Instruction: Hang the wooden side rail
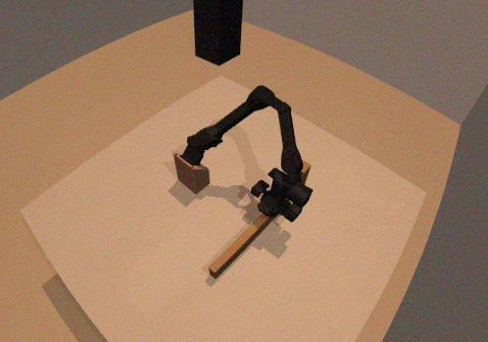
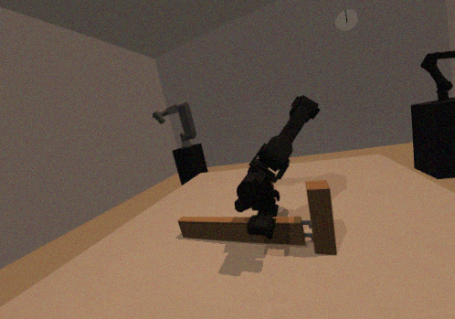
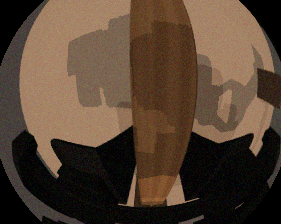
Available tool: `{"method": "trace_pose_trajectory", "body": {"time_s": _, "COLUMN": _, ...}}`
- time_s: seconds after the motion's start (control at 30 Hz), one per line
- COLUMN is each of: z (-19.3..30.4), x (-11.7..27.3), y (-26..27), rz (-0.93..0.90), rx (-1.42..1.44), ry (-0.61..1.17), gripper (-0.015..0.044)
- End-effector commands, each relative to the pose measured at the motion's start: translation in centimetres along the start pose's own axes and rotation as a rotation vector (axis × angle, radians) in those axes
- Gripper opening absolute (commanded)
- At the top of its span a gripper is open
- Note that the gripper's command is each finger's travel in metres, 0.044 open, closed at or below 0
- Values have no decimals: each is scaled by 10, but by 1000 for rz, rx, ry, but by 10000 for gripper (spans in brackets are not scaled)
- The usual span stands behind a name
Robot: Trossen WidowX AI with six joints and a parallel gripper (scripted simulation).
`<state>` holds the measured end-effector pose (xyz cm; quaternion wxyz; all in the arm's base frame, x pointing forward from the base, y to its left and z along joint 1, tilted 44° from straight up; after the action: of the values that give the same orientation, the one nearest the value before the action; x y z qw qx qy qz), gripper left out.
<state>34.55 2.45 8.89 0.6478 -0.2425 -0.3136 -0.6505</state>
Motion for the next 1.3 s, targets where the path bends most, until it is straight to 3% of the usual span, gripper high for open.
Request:
{"method": "trace_pose_trajectory", "body": {"time_s": 0.0, "z": -2, "x": 6, "y": 2, "rz": -14, "rx": -5, "ry": -3, "gripper": 0}}
{"method": "trace_pose_trajectory", "body": {"time_s": 1.27, "z": -2, "x": 12, "y": 2, "rz": -14, "rx": -5, "ry": -3, "gripper": 0}}
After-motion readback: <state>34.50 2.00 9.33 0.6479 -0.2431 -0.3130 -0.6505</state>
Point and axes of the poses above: the point midway between the two fingers, 35 mm back from their tips, its own x axis back along the fingers, its own y axis across the jaws, z = x × y, the point moved 9 cm from there along x, back along the fingers, and after that the axes turned 6 degrees about x, right-handed, at the moved point
